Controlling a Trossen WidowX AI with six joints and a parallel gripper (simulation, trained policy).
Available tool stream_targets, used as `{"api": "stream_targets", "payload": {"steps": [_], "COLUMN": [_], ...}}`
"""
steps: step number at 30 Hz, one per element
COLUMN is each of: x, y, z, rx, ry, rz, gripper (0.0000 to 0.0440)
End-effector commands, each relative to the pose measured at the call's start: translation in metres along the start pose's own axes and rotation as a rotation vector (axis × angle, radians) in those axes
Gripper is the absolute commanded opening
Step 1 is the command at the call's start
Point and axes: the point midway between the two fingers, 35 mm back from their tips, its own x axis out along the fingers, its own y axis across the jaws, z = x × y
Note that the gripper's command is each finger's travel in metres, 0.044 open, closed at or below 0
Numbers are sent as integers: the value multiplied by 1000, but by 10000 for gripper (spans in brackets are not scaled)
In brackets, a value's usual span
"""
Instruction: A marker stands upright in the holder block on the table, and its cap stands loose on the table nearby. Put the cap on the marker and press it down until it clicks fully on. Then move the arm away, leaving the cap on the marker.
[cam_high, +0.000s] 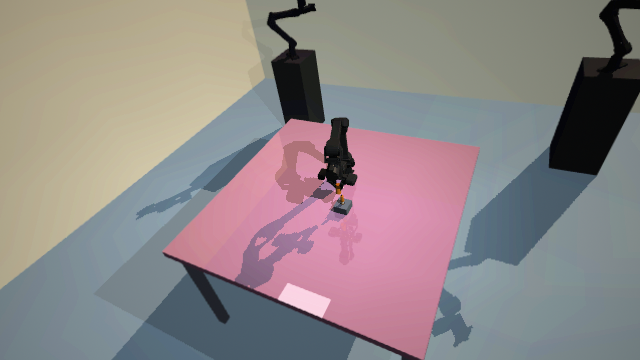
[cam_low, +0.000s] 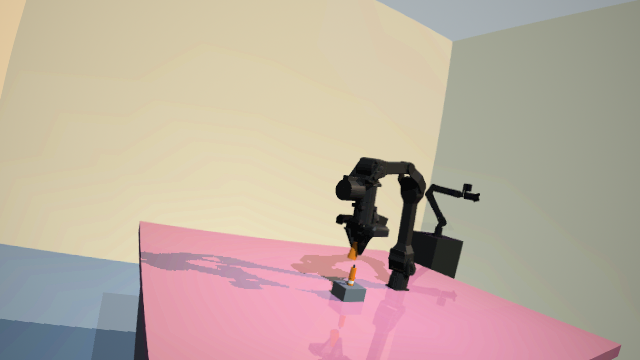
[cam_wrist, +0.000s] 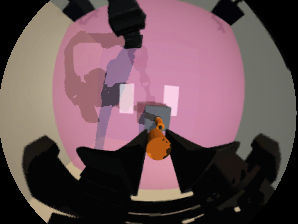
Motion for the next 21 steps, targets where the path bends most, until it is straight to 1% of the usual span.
{"api": "stream_targets", "payload": {"steps": [1,7,21], "x": [-1,3,24], "y": [-8,-14,-13], "z": [1,2,3], "rx": [-11,-27,-53], "ry": [-9,-24,-66], "rz": [-1,5,12], "gripper": [0,0,0]}}
